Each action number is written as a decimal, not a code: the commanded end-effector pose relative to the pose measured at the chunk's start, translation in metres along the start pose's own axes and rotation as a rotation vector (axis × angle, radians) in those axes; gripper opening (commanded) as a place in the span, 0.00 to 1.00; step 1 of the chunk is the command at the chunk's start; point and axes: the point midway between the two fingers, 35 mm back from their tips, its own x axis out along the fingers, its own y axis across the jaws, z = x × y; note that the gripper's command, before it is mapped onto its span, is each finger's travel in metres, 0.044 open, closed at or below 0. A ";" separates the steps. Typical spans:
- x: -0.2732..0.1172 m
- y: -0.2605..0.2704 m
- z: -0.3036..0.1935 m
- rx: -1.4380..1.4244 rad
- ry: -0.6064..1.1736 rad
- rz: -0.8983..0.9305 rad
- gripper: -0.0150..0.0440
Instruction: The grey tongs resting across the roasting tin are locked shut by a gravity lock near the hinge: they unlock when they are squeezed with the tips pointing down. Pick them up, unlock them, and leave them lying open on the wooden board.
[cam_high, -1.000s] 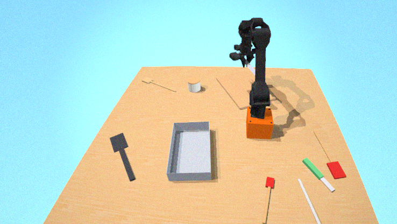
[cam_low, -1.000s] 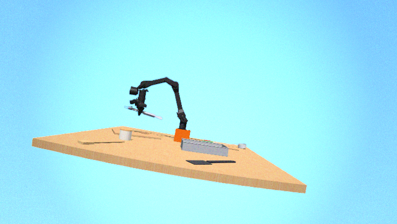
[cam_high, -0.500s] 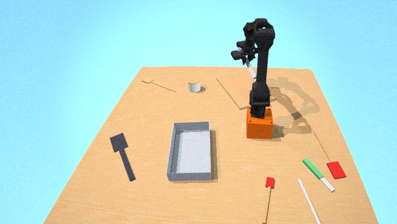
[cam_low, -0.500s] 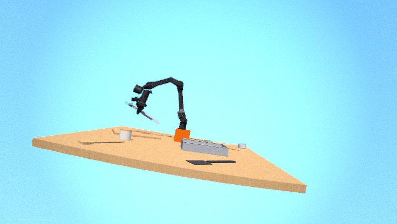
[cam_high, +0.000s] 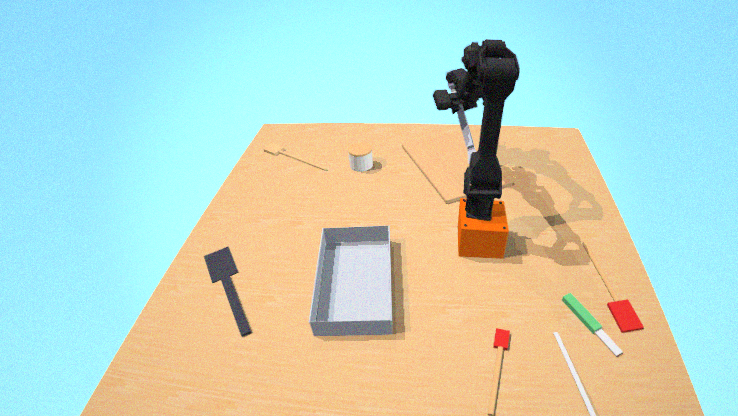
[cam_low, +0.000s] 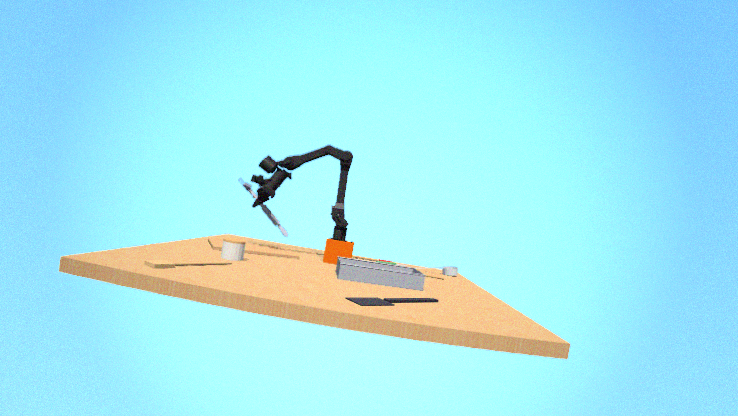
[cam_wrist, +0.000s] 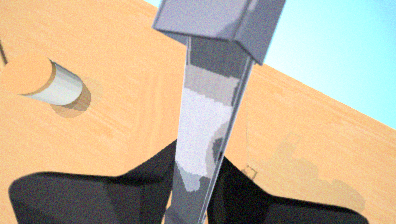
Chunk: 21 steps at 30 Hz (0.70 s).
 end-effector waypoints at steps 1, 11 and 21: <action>-0.007 0.000 0.003 0.002 -0.079 0.004 0.00; -0.024 0.001 0.005 -0.011 -0.280 0.012 0.00; -0.045 0.004 0.003 -0.045 -0.476 0.015 0.00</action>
